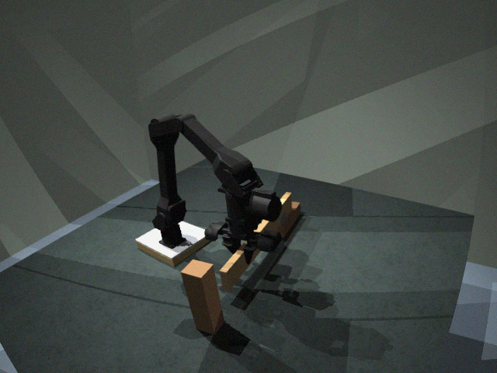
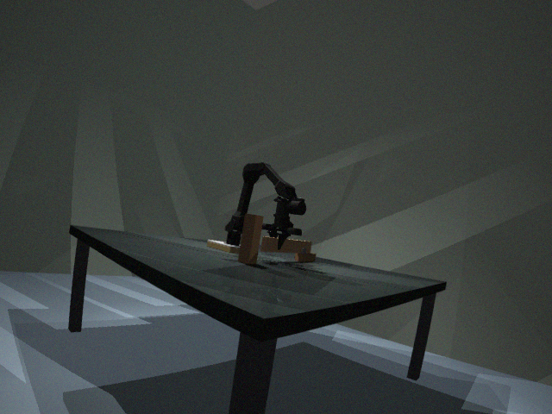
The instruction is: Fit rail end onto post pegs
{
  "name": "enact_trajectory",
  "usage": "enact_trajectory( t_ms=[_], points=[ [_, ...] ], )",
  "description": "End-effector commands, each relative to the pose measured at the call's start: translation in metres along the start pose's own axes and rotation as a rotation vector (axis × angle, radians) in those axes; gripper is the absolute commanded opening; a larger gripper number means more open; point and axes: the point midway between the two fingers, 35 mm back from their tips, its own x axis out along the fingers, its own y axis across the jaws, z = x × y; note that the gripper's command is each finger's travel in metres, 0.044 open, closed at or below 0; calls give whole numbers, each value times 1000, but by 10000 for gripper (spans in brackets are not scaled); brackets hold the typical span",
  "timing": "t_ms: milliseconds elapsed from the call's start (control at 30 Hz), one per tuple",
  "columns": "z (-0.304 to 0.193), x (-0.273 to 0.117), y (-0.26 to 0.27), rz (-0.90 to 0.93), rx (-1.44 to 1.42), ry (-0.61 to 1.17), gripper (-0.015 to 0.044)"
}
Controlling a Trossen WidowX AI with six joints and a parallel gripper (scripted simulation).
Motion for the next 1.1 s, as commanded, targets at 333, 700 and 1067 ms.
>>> enact_trajectory(
  t_ms=[333,700,1067],
  points=[
    [-5,-1,-1,-3,-3,-2,0],
    [-8,-2,-1,-3,-3,-2,0],
    [-11,-3,-2,-3,-3,-1,0]
  ],
)
